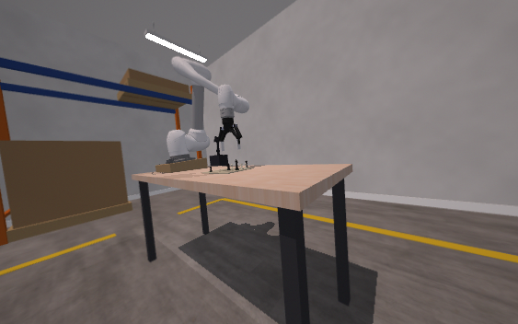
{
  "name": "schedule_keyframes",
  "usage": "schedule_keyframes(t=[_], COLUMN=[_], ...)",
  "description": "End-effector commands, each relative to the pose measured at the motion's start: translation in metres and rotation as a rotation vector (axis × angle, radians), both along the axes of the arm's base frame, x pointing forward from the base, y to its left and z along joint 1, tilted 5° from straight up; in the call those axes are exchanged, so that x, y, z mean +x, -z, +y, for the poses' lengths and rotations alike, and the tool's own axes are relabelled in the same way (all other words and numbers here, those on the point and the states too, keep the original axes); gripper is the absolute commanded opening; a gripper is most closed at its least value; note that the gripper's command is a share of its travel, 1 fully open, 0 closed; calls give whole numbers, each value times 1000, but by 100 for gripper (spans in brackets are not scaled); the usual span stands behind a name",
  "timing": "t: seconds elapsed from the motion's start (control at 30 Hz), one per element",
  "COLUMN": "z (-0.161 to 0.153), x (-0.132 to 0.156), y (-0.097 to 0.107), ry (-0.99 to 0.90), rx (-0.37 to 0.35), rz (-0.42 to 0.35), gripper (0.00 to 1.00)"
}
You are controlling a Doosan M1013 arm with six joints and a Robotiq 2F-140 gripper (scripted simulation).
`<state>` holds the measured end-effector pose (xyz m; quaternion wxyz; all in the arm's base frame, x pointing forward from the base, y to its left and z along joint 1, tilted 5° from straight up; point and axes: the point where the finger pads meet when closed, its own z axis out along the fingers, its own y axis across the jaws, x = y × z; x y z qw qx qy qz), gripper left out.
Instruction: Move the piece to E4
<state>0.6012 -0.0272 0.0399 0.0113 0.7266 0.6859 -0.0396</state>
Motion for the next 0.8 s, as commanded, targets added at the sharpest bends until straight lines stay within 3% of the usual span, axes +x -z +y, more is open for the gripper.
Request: schedule_keyframes(t=[0.0, 0.47, 0.77], z=[0, 4, 4], x=[0, 2, 3], y=[-2, -50, -60], ry=[0, 0, 0], rx=[0, 0, 0], rz=[0, 0, 0], gripper=[100, 100, 100])
